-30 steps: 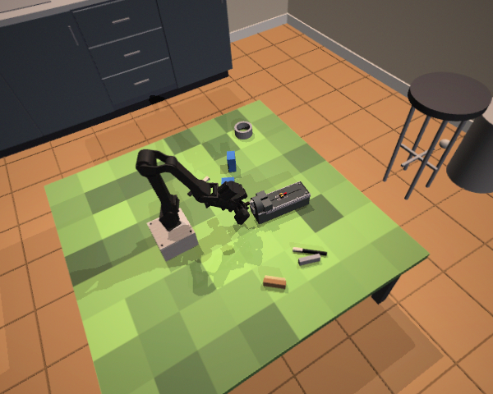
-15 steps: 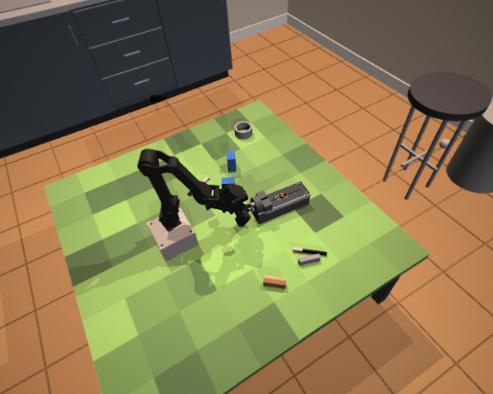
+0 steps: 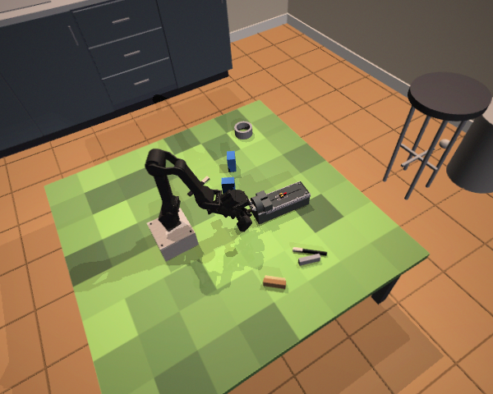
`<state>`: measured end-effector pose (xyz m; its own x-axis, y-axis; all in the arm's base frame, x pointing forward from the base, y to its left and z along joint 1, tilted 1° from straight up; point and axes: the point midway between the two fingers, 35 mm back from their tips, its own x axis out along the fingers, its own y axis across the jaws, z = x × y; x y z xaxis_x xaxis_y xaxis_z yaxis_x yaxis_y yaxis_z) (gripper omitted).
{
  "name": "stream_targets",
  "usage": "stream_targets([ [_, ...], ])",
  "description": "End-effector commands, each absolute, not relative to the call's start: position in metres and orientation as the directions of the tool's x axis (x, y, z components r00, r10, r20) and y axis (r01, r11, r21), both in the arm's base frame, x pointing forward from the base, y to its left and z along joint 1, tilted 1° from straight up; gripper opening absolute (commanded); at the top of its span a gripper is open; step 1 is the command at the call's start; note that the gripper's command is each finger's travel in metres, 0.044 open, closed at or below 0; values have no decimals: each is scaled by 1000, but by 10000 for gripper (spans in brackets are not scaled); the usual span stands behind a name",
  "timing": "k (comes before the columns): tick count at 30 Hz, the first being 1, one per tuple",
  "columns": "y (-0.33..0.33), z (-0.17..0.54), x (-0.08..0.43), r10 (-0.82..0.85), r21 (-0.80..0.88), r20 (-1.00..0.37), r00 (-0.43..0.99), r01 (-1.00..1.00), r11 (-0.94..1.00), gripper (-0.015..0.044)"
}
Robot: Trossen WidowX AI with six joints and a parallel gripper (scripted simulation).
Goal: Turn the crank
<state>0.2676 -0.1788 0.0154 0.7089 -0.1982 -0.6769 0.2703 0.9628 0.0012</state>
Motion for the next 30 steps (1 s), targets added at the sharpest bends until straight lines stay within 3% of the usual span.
stream_targets([
  [1, -183, 7, 267, -205, -6, -681, 703, 275, 961, 0],
  [30, -157, -29, 275, -204, -3, -681, 703, 275, 961, 0],
])
